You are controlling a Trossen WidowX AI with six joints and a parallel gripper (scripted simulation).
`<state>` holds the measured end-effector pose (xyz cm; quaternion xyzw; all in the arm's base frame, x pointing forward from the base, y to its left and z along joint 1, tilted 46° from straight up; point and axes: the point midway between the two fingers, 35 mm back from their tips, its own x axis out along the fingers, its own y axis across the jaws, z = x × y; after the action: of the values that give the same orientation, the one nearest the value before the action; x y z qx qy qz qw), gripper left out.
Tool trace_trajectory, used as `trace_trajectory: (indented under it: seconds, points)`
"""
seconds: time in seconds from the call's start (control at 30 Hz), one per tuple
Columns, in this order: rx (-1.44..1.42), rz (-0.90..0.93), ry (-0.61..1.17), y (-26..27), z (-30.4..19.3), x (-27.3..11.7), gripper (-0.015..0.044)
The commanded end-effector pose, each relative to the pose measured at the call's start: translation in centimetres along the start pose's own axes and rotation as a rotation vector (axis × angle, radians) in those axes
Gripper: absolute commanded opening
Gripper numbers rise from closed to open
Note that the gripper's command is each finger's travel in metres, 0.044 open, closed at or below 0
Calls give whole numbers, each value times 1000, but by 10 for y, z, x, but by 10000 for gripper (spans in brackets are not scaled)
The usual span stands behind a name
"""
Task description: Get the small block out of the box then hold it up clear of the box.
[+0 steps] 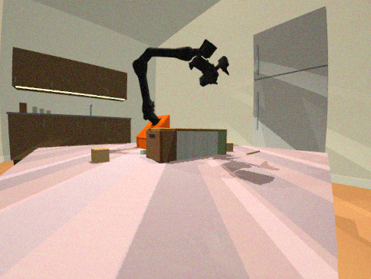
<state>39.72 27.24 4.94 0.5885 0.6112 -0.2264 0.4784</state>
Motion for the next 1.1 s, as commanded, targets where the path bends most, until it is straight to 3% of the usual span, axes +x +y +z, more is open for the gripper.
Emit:
trace_trajectory:
  seconds: [0.0,0.3,0.57,1.07]
  points:
    - [62,-6,-160,-16,46,-26,400]
    - [240,-73,-603,-87,163,-112,400]
    - [360,-214,-958,-178,225,-191,400]
    - [368,-230,-985,-190,240,-193,400]
